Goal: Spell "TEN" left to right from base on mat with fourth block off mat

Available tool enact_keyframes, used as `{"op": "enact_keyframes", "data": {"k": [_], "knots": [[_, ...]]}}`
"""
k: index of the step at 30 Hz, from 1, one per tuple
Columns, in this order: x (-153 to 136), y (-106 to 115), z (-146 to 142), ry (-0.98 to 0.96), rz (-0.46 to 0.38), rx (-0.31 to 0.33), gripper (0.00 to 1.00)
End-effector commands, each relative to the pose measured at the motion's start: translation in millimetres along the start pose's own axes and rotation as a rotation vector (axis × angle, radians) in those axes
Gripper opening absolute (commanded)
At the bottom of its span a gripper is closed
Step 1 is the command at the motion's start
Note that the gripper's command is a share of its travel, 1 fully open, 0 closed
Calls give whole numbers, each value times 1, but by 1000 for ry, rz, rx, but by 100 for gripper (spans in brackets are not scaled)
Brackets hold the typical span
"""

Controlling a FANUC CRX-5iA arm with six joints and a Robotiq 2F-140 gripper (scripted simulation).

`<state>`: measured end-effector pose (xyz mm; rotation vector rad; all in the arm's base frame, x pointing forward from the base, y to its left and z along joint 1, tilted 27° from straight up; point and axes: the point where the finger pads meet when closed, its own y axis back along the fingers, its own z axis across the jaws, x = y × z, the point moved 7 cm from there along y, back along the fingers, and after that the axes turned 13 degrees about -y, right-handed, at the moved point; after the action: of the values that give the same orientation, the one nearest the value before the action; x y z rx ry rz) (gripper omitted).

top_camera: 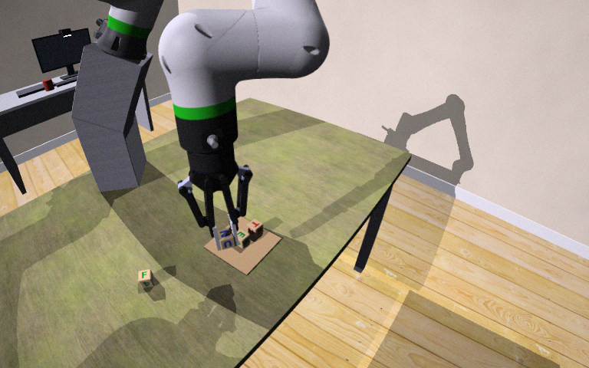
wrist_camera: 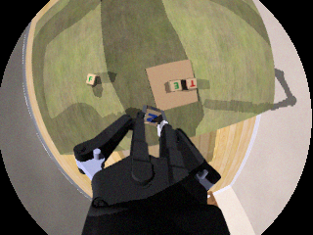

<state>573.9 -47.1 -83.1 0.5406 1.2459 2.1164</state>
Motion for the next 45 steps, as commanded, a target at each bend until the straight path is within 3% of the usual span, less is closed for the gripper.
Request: {"op": "enact_keyframes", "data": {"k": [1, 37, 45], "knots": [[7, 0, 1, -138, -3, 14, 16], [50, 3, -4, -1021, -12, 13, 16], [53, 3, -4, -1074, -13, 13, 16]]}}
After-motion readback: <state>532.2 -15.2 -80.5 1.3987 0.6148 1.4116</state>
